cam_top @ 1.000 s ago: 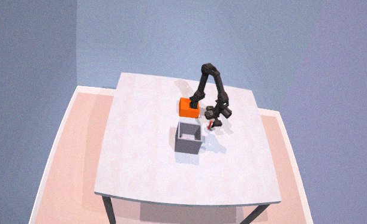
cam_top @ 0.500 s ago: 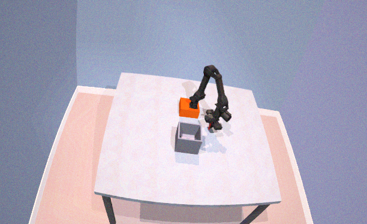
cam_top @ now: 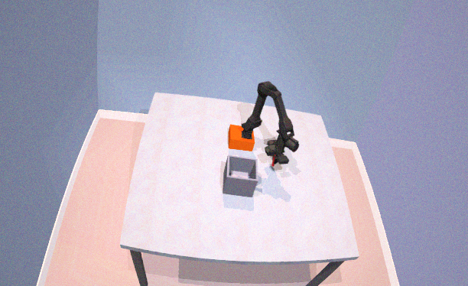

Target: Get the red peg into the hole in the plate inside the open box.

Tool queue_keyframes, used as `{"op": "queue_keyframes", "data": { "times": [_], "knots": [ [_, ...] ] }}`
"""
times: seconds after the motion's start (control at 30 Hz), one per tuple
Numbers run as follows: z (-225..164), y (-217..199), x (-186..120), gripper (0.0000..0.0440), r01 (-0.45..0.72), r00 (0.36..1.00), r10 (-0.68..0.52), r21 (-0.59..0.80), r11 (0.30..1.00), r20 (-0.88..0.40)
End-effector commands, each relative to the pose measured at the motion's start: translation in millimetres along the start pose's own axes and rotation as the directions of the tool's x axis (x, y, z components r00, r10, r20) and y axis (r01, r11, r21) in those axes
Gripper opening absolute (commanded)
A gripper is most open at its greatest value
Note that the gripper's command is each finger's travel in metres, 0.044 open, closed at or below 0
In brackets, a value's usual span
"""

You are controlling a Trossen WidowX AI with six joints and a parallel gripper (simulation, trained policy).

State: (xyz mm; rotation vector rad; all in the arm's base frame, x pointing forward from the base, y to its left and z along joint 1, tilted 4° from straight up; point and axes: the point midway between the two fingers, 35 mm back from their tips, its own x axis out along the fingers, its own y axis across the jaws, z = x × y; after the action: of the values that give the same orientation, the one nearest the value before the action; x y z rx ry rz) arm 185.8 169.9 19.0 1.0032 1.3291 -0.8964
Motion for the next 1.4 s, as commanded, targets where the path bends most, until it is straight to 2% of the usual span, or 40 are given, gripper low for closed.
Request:
{"op": "queue_keyframes", "data": {
  "times": [0.0,0.37,0.8,1.37],
  "knots": [
    [-2.7,11.0,-13.7,0.0,-0.04,0.999,0.04,0.009,0.999,-0.024],
    [2.8,42.1,-56.9,0.0,-0.161,0.986,0.161,0.012,0.987,-0.044],
    [37.6,67.2,-104.0,0.0,-0.245,0.969,0.245,0.014,0.969,-0.001],
    [103.0,77.7,-126.0,0.0,-0.255,0.964,0.248,0.064,0.965,0.099]
  ]
}}
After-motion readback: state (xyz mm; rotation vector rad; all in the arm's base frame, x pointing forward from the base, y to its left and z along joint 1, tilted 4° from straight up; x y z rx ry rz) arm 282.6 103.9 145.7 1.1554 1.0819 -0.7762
